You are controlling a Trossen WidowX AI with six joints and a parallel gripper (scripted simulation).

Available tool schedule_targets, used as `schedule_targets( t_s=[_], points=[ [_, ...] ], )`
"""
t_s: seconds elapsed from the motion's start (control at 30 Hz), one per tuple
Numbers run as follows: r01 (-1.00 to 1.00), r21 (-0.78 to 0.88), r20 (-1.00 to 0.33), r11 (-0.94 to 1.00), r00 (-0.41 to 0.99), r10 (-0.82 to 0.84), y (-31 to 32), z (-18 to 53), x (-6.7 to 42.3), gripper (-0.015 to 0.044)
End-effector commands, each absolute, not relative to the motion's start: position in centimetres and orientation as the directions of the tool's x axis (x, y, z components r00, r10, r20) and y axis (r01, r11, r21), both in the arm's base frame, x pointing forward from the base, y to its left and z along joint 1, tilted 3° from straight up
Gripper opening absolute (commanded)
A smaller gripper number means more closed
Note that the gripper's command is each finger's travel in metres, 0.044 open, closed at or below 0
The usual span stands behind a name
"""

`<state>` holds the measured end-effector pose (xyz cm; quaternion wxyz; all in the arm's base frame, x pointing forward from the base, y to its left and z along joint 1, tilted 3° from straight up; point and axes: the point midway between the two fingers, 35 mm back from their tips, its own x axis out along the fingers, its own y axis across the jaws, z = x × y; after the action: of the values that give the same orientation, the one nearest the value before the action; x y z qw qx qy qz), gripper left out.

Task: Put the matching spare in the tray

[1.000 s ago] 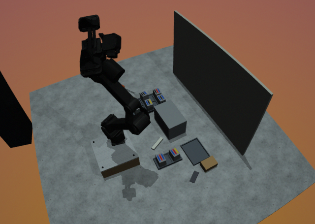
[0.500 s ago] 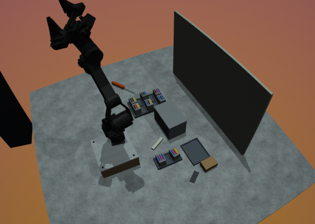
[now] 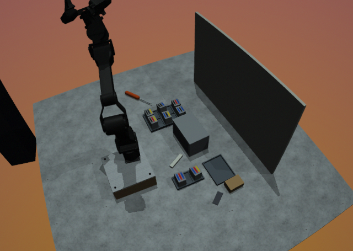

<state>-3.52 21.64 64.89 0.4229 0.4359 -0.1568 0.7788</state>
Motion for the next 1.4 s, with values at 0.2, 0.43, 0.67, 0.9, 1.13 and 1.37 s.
schedule_targets(
  t_s=[0.2, 0.43, 0.67, 0.9, 1.13, 1.37],
  points=[
    [-0.923, 0.207, 0.680, -0.325, -0.103, 0.726, 27.2, 61.8, 2.2, 0.0440],
    [-0.951, 0.269, 0.550, -0.153, 0.021, 0.835, 30.8, 59.0, 6.4, 0.0440],
    [-0.938, 0.321, 0.319, 0.129, 0.236, 0.918, 34.4, 53.6, 14.3, 0.0440],
    [-0.846, 0.328, 0.006, 0.420, 0.446, 0.895, 35.3, 46.3, 23.2, 0.0440],
    [-0.694, 0.280, -0.342, 0.663, 0.573, 0.745, 32.5, 37.7, 31.2, 0.0440],
    [-0.520, 0.193, -0.662, 0.832, 0.557, 0.502, 26.2, 29.2, 36.7, 0.0440]
  ],
)
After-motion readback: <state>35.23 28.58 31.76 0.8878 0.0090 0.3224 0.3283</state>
